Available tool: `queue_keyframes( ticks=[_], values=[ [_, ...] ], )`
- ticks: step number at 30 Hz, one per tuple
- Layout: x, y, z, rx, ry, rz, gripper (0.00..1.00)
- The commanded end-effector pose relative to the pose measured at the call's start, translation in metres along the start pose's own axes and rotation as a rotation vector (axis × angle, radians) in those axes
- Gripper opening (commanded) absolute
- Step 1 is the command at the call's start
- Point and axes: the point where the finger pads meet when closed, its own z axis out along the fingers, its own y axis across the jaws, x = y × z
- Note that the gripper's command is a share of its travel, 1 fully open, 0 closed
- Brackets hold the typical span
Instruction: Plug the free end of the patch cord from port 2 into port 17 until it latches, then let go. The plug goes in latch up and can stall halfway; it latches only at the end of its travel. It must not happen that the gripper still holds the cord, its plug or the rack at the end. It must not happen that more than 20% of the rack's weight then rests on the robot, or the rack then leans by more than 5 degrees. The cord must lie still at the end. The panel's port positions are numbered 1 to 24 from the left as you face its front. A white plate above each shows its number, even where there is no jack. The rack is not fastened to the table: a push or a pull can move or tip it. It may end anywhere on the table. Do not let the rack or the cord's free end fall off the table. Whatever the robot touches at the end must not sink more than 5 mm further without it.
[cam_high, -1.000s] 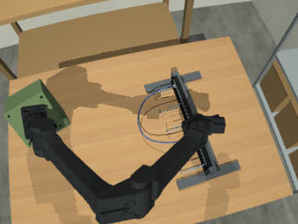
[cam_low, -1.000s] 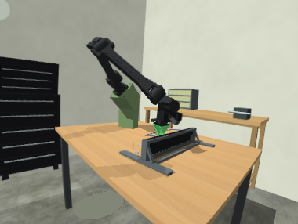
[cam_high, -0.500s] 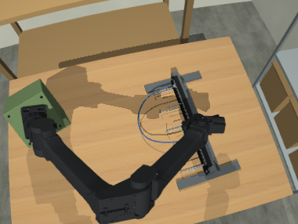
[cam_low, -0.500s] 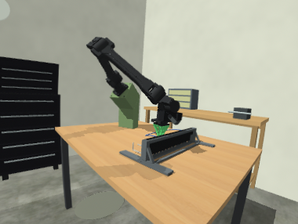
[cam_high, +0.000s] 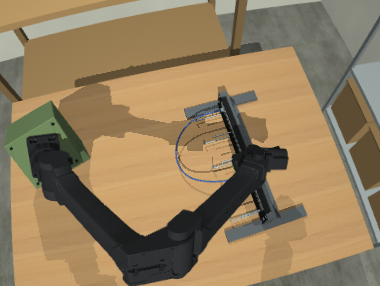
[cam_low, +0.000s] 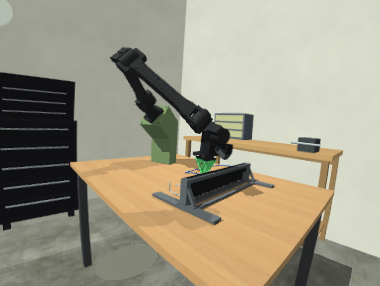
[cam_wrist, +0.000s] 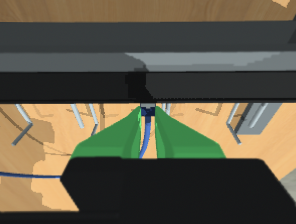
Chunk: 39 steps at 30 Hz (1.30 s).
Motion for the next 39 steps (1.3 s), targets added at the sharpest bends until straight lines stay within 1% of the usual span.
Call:
queue_keyframes(
  ticks=[1,39],
  values=[
    [-0.022,0.008,-0.009,-0.002,-0.037,0.019,0.00],
    [-0.034,0.011,-0.016,-0.009,-0.063,-0.003,0.00]
  ],
)
